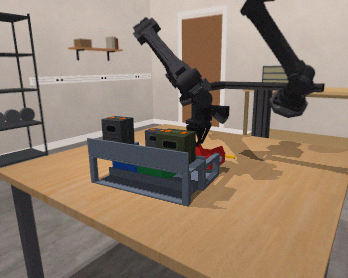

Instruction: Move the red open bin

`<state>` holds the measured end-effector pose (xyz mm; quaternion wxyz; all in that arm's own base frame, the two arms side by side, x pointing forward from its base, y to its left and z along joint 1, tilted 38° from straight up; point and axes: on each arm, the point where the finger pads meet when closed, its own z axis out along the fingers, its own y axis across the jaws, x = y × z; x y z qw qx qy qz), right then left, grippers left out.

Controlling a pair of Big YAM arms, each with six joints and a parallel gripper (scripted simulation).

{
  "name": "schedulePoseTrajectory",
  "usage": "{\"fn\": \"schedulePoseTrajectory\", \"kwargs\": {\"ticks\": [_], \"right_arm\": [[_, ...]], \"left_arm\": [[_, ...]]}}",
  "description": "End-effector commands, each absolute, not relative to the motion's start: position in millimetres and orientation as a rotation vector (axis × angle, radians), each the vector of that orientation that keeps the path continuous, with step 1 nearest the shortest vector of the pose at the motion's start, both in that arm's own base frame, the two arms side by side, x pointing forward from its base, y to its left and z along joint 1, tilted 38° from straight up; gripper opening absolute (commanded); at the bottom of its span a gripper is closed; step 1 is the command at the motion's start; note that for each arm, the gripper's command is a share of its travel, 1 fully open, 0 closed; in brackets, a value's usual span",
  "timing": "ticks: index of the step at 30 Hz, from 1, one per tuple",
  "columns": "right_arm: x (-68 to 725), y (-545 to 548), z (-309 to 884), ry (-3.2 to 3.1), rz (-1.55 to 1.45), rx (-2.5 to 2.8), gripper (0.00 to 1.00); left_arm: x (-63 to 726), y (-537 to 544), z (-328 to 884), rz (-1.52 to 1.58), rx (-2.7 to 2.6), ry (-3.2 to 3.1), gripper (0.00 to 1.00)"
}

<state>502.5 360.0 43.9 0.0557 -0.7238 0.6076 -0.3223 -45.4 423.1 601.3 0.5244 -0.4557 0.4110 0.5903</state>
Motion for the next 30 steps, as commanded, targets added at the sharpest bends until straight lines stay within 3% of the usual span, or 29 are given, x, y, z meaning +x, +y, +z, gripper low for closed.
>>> {"fn": "schedulePoseTrajectory", "kwargs": {"ticks": [1, 30], "right_arm": [[509, 364, 65, 1.826, -0.966, -2.149, 0.43], [513, 371, 53, 1.800, -0.961, -2.158, 0.43]], "left_arm": [[-48, 409, 639, 1.435, -1.057, 0.938, 1.00], [-48, 409, 639, 1.435, -1.057, 0.938, 1.00]]}}
